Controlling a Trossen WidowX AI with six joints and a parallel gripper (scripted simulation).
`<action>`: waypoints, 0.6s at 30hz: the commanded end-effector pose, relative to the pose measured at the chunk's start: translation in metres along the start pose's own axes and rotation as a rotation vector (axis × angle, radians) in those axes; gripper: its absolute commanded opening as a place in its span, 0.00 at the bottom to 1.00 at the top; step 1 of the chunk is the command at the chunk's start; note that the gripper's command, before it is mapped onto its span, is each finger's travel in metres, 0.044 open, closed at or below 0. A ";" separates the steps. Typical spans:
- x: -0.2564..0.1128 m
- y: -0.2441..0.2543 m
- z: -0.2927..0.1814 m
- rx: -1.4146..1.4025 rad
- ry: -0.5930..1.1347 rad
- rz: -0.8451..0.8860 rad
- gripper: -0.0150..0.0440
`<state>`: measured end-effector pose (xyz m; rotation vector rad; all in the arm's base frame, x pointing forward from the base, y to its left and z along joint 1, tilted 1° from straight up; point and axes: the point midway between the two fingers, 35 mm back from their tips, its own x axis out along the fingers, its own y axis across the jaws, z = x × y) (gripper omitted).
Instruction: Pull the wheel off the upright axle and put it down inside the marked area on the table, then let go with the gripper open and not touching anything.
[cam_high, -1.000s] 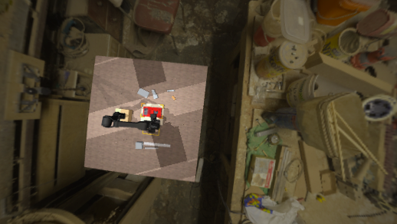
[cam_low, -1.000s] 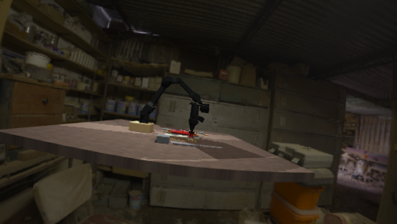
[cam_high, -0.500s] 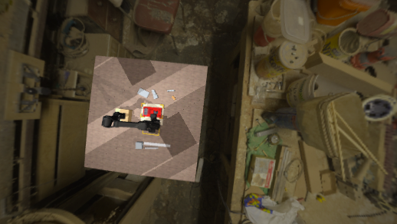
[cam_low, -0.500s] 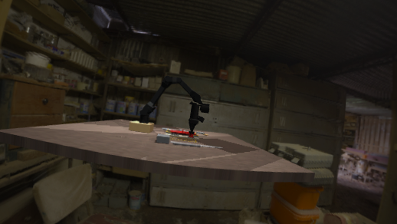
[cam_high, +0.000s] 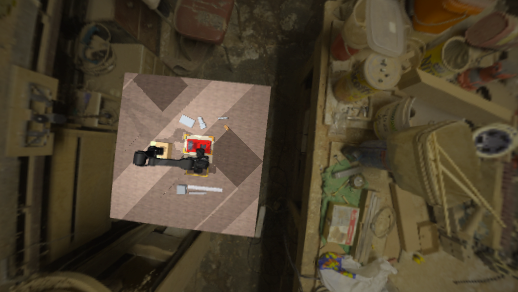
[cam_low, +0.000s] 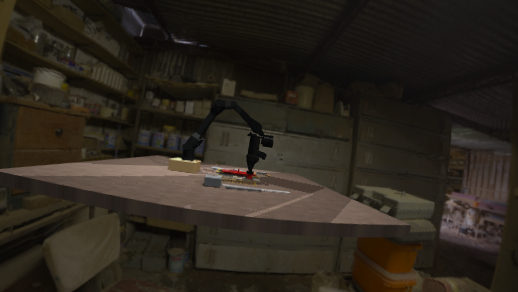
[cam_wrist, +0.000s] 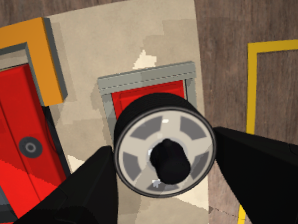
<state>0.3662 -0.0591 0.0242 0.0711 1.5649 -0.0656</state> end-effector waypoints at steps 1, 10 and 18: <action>-0.012 0.000 -0.001 -0.002 -0.004 0.000 0.25; -0.014 0.000 -0.001 -0.002 -0.004 0.000 0.25; -0.017 0.000 -0.001 -0.003 -0.005 0.000 0.25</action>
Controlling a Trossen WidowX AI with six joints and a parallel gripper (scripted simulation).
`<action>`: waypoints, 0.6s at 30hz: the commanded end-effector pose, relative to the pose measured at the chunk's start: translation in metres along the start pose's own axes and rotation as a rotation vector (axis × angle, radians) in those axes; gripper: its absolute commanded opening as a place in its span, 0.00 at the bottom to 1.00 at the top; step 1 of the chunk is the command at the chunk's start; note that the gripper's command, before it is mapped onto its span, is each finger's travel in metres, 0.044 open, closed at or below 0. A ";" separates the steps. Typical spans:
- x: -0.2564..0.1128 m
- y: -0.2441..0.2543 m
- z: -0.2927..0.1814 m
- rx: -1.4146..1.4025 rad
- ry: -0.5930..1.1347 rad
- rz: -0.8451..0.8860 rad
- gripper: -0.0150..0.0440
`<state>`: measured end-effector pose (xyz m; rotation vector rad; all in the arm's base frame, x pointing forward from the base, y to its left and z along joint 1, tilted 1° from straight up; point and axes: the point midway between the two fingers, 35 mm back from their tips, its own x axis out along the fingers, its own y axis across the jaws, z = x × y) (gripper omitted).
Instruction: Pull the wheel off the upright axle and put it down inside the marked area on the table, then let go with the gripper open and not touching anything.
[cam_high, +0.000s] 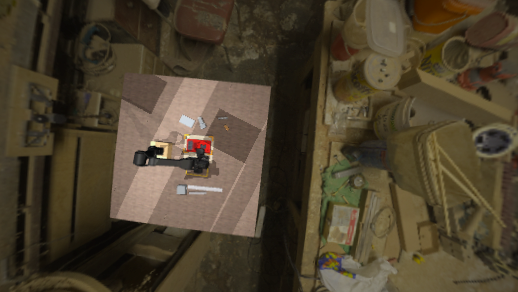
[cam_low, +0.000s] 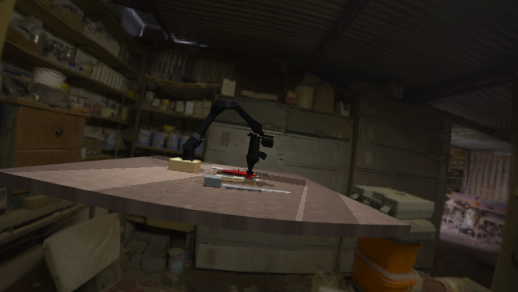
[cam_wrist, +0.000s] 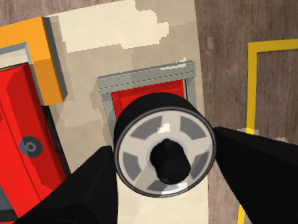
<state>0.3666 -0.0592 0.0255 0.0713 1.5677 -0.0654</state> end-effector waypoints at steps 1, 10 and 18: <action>-0.016 0.000 -0.002 -0.003 -0.007 0.000 0.25; -0.019 0.000 -0.002 -0.003 -0.008 0.000 0.25; -0.022 0.000 -0.002 -0.003 -0.008 -0.001 0.25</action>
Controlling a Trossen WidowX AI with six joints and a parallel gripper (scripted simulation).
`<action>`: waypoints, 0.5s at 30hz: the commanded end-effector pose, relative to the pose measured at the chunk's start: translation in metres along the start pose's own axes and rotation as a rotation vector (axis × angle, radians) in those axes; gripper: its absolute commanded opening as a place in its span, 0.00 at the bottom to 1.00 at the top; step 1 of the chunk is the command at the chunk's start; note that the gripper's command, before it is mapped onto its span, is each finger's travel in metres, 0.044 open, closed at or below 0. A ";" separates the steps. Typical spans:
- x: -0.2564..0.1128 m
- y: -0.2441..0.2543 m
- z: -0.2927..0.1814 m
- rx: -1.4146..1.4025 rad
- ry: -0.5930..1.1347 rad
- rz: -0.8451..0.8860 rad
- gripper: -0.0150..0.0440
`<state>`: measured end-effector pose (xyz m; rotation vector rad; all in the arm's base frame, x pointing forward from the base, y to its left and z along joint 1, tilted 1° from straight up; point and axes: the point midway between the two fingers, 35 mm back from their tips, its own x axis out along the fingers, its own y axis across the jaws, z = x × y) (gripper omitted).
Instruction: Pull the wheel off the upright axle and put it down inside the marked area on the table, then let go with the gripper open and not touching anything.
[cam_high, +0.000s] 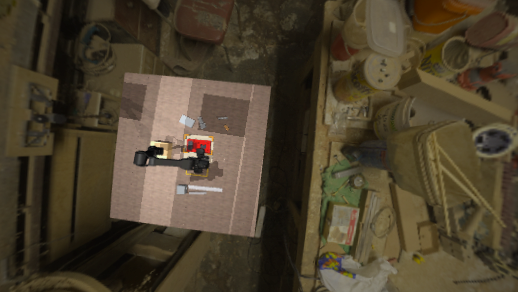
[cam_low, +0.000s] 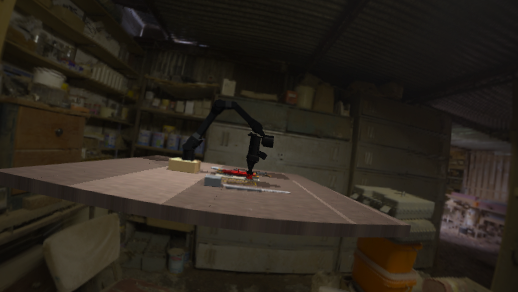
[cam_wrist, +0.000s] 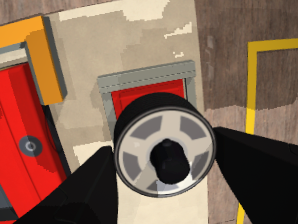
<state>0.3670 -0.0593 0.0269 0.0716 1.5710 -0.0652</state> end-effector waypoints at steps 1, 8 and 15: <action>-0.021 0.000 -0.003 -0.003 -0.012 -0.001 0.25; -0.015 0.000 0.000 -0.004 -0.013 -0.001 0.52; -0.015 0.000 0.000 -0.004 -0.013 -0.001 0.76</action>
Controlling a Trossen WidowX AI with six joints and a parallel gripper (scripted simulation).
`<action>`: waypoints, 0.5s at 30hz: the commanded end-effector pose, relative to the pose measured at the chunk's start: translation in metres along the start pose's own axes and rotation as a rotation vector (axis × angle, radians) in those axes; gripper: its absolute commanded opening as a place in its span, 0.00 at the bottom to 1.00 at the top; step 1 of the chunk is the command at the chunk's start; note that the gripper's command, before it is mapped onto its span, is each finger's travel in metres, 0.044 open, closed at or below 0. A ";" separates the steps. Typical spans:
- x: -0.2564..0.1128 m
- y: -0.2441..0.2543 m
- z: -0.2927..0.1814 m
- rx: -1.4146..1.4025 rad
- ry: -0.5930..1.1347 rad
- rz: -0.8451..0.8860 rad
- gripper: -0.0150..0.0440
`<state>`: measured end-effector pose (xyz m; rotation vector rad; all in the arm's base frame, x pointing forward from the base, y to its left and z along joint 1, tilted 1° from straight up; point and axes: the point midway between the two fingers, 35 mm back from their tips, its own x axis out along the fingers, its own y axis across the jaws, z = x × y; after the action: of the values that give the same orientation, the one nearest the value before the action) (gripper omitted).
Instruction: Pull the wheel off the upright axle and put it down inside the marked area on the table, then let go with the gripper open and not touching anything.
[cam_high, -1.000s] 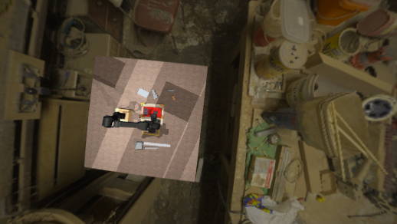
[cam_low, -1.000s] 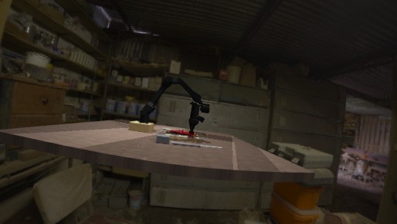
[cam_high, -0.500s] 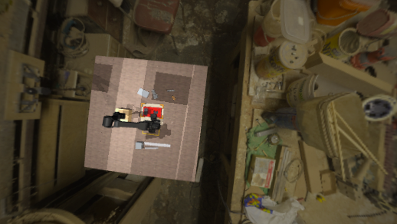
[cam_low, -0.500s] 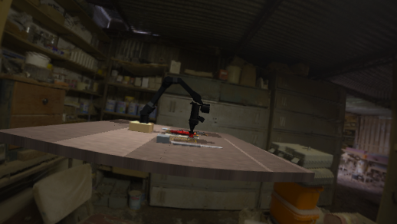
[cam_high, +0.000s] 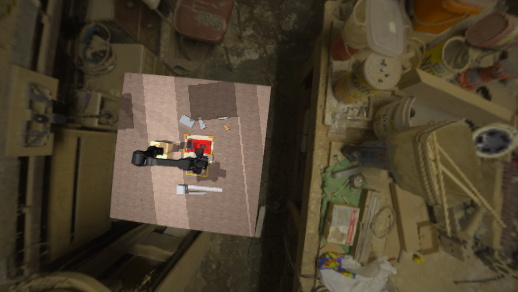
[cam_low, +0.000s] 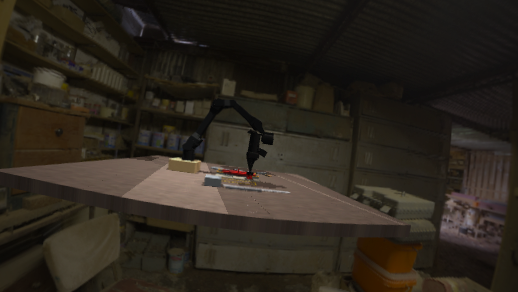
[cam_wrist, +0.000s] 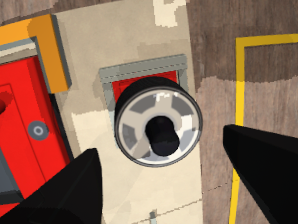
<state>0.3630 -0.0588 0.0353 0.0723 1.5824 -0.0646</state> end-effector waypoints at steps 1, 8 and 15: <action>-0.007 0.000 0.004 -0.004 -0.025 -0.002 0.76; -0.052 -0.001 0.001 -0.004 -0.025 -0.002 0.76; -0.044 -0.001 0.002 -0.004 -0.025 -0.002 0.76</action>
<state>0.3669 -0.0600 0.0874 0.0681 1.5449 -0.0679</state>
